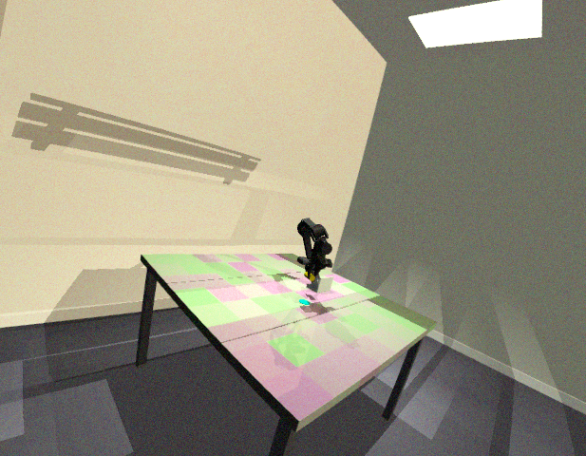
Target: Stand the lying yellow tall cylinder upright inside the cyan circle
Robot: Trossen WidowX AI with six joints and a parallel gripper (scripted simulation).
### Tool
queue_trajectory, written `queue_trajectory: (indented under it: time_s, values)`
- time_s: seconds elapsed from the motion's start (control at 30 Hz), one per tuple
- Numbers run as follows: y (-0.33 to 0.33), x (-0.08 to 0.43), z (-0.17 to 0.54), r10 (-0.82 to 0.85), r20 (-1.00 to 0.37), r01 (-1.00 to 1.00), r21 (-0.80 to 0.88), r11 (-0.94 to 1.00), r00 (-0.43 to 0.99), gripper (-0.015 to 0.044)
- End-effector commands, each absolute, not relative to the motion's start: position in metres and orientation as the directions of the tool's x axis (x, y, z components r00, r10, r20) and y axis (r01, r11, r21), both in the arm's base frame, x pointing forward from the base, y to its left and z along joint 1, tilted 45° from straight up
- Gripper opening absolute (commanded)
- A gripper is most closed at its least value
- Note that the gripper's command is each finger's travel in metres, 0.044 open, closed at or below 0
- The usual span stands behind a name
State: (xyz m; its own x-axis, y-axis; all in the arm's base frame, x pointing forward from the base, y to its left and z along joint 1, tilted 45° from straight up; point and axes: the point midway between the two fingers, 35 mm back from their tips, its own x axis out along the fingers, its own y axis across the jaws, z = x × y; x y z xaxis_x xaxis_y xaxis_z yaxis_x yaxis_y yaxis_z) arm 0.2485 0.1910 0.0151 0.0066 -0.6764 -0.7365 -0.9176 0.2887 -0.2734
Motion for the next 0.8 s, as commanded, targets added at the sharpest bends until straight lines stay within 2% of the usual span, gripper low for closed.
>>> queue_trajectory:
  time_s: [0.0, 0.77]
  values:
    - [0.1890, 0.2476, 0.0133, -0.659, -0.753, -0.917, -0.257, 0.304, -0.007, 0.0105]
    - [0.1828, 0.2462, 0.0042, -0.524, -0.851, -0.907, -0.189, 0.377, -0.040, 0.0105]
